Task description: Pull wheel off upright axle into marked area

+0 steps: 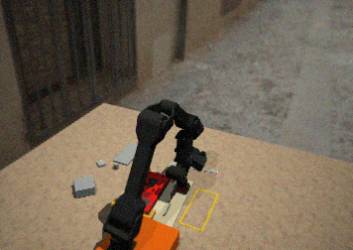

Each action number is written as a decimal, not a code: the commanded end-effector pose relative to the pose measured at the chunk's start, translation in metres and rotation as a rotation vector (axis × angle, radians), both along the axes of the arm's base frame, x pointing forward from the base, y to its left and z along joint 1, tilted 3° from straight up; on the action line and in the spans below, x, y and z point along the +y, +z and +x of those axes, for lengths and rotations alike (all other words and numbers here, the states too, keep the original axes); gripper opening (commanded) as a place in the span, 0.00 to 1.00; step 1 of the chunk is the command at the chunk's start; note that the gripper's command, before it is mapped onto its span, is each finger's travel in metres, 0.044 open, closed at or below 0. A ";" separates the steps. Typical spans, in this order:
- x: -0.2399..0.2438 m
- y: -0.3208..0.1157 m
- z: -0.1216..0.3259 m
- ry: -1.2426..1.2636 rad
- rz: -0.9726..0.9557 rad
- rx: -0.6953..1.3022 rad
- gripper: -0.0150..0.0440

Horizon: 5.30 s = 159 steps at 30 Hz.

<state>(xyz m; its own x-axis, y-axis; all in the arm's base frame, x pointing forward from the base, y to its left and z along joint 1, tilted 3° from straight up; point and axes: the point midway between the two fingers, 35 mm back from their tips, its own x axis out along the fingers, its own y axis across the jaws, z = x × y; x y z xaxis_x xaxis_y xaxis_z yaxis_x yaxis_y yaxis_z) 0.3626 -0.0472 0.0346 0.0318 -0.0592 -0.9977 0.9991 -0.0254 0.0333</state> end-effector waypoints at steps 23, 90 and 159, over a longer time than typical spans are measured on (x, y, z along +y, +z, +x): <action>0.001 0.017 -0.002 0.002 0.003 -0.006 0.25; 0.001 -0.005 -0.001 0.000 0.006 -0.001 0.53; 0.002 0.016 -0.002 0.002 0.005 -0.006 0.25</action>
